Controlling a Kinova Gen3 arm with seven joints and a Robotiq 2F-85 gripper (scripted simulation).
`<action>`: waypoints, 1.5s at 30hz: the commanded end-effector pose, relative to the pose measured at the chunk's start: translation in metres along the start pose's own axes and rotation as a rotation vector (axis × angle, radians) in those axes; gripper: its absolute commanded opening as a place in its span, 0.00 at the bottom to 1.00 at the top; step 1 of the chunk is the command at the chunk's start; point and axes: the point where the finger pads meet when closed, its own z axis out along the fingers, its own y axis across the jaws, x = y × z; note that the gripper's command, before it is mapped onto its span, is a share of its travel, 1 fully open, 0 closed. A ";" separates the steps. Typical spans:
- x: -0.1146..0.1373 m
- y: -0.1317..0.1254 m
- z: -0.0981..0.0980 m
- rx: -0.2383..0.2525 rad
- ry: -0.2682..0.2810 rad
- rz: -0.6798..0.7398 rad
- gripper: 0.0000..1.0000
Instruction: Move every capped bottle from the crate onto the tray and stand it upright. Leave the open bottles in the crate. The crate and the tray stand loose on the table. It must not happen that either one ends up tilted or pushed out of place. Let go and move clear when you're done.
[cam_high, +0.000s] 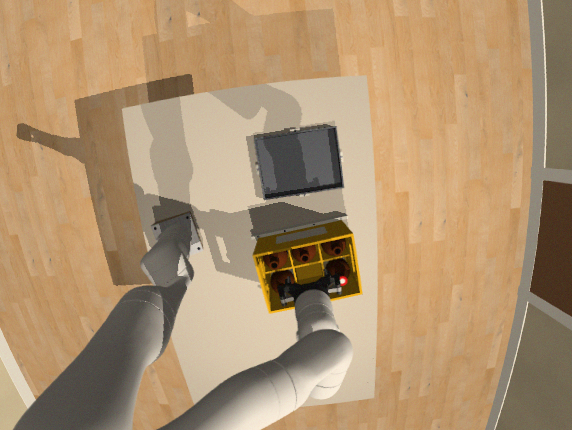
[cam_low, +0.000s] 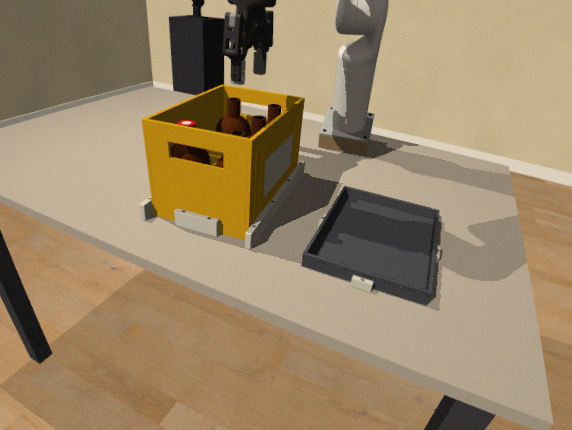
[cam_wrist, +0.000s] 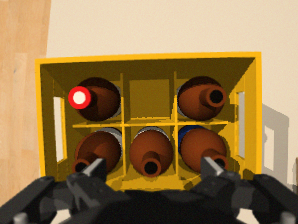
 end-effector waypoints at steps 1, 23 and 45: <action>-0.004 -0.001 -0.001 0.002 0.000 -0.001 1.00; -0.039 -0.005 -0.002 0.006 -0.002 -0.001 1.00; -0.039 -0.005 -0.002 0.006 -0.002 -0.001 1.00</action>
